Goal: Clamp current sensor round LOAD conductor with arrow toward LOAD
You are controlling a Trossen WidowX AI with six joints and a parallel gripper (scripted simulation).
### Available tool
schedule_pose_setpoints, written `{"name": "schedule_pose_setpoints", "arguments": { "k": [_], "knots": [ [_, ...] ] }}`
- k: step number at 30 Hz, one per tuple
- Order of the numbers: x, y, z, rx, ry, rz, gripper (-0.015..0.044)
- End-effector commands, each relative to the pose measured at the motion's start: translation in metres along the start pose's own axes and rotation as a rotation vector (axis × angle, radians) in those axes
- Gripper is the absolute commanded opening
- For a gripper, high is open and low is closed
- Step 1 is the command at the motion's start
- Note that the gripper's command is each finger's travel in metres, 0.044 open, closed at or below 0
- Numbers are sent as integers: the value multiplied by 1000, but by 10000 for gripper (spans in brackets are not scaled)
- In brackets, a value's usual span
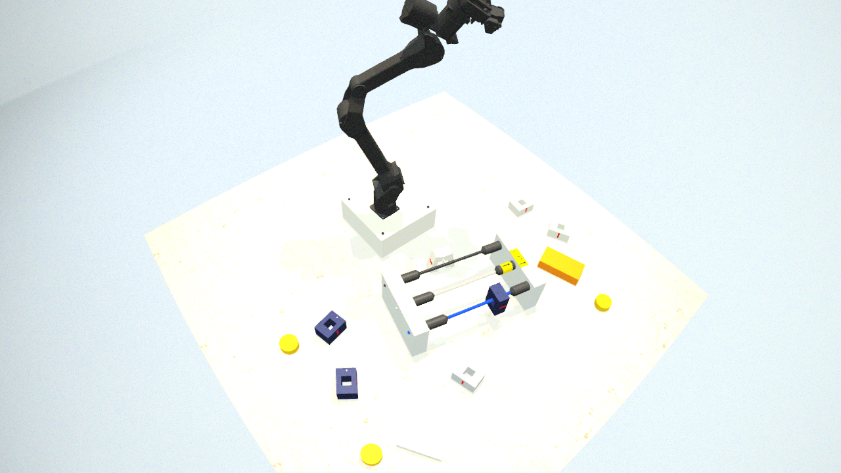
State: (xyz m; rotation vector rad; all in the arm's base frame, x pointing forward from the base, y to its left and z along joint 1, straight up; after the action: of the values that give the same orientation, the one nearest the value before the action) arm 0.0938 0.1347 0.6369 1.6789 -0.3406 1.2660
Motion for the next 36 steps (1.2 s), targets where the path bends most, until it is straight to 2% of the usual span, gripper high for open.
{"name": "schedule_pose_setpoints", "arguments": {
  "k": [1, 3, 7, 12, 22, 29, 36],
  "knots": [
    [0, -2, 1, -22, -1, -4, 426],
    [-4, -15, 5, -200, -3, -39, 440],
    [-20, -53, 25, -731, 11, -159, 440],
    [-48, -98, 56, -1359, 106, -334, 440],
    [-99, -144, 100, -2058, 364, -565, 440],
    [-145, -170, 134, -2465, 661, -725, 440],
    [-199, -188, 165, -2831, 1125, -838, 440]
  ]
}}
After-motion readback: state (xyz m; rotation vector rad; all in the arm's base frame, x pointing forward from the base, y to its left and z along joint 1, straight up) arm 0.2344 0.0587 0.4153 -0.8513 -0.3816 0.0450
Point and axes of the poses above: the point midway between the two fingers, 35 mm back from their tips, its own x axis out along the fingers, its own z axis across the jaws, y = z × x, the point moved 8 cm from there along -x, back along the fingers, and after that the axes turned 8 degrees about -x, right-handed, at the moved point
